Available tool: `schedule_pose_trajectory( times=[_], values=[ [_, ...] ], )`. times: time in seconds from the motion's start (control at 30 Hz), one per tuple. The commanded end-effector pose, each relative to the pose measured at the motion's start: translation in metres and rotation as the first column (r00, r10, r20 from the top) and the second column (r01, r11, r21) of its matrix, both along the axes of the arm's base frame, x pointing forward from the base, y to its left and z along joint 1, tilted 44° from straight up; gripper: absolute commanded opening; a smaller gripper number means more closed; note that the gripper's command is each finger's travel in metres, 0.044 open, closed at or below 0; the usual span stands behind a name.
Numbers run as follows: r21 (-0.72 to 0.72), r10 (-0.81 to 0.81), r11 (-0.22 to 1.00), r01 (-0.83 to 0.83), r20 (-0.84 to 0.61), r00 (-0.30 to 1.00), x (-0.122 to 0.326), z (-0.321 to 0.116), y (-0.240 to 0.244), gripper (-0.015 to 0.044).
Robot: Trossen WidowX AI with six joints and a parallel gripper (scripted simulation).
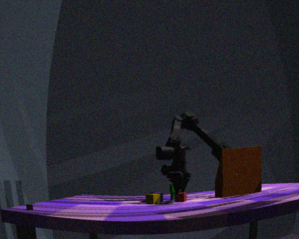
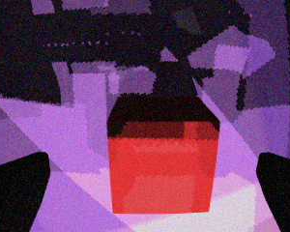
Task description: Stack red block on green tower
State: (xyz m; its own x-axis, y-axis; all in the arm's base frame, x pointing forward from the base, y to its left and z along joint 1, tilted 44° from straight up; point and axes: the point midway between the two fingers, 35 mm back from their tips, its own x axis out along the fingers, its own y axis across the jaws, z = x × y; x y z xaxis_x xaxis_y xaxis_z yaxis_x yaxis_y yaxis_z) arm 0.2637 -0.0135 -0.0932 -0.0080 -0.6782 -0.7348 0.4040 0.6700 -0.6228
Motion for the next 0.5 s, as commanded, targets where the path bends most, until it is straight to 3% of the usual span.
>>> schedule_pose_trajectory(
  times=[0.0, 0.47],
  values=[
    [-0.007, 0.006, 1.000, -0.006, -0.010, 1.000, -0.002, -0.005, -0.006, 0.0440],
    [-0.010, 0.006, 1.000, -0.006, -0.010, 1.000, -0.004, -0.021, -0.022, 0.0440]
  ],
)
